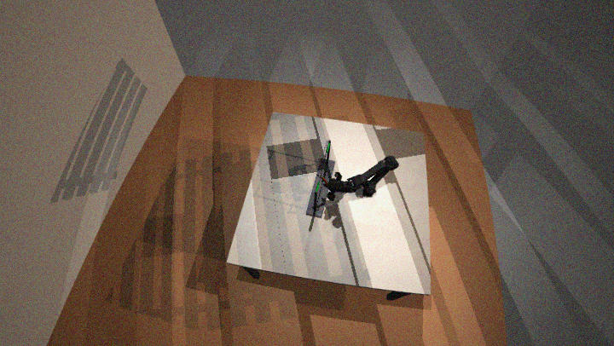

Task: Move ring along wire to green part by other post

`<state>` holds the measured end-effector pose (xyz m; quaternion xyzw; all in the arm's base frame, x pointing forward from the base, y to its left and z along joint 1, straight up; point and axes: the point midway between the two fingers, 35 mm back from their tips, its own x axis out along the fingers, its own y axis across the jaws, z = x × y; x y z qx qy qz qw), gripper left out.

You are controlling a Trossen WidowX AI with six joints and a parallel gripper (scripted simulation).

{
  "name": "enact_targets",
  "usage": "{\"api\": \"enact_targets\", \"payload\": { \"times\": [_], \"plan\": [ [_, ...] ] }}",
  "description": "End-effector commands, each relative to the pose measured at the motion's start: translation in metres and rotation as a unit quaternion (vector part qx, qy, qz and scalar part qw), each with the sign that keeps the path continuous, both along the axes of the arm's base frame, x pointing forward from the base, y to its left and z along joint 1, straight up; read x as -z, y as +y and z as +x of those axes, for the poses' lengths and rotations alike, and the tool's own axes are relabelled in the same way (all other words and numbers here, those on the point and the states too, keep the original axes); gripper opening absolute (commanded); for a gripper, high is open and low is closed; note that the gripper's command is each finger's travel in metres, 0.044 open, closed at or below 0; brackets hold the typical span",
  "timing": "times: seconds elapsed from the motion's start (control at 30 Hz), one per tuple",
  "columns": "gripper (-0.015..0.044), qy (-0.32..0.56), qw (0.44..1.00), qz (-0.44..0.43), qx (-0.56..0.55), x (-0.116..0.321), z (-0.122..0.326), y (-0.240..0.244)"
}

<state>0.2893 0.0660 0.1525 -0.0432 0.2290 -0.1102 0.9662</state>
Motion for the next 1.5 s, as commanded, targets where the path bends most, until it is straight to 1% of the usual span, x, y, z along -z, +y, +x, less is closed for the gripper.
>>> {"api": "enact_targets", "payload": {
  "times": [0.0, 0.4, 1.47],
  "plan": [
    [-0.0150, 0.001, 1.000, 0.019, 0.000, 0.001, 0.002, 0.010],
    [-0.0150, -0.003, 0.999, 0.045, 0.000, 0.001, 0.003, 0.029],
    [-0.0150, -0.007, 0.999, 0.049, 0.000, 0.001, 0.006, 0.062]
  ]
}}
